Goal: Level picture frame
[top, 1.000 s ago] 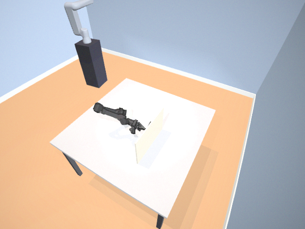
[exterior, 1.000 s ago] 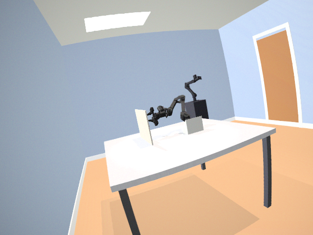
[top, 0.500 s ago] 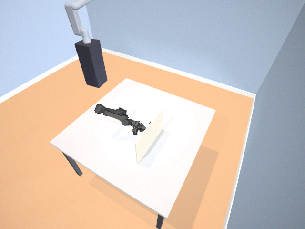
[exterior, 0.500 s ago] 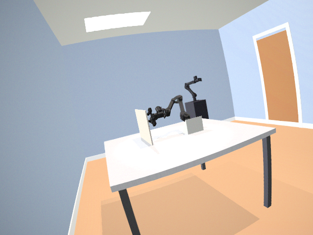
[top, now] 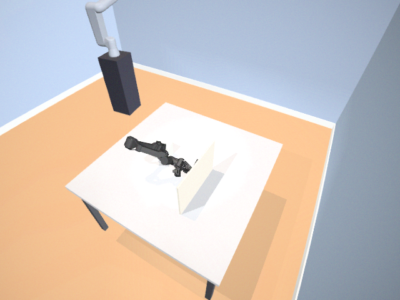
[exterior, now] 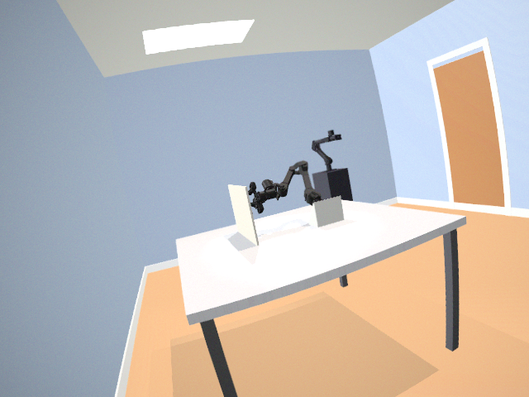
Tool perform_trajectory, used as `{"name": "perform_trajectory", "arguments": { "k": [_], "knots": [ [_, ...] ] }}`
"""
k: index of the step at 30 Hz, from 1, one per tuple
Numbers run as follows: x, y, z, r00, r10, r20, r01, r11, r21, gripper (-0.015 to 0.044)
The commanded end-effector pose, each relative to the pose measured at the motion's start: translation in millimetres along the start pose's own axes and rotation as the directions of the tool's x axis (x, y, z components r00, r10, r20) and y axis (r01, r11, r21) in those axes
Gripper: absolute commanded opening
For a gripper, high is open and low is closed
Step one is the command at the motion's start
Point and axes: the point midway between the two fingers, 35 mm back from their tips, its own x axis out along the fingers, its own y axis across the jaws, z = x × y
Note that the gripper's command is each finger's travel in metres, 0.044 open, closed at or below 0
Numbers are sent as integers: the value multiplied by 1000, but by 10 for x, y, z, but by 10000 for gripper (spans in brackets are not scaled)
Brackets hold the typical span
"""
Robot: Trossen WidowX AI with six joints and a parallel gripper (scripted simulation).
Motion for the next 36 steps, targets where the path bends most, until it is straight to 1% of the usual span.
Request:
{"name": "perform_trajectory", "arguments": {
  "k": [1, 19, 36],
  "knots": [
    [2, 4, 6, 1000, 1, 5, -1, 1000, 1, 260],
    [3, 7, 11, 1000, 1, 5, -1, 1000, 1, 260],
    [3, 7, 11, 1000, 1, 5, -1, 1000, 1, 147]
  ]
}}
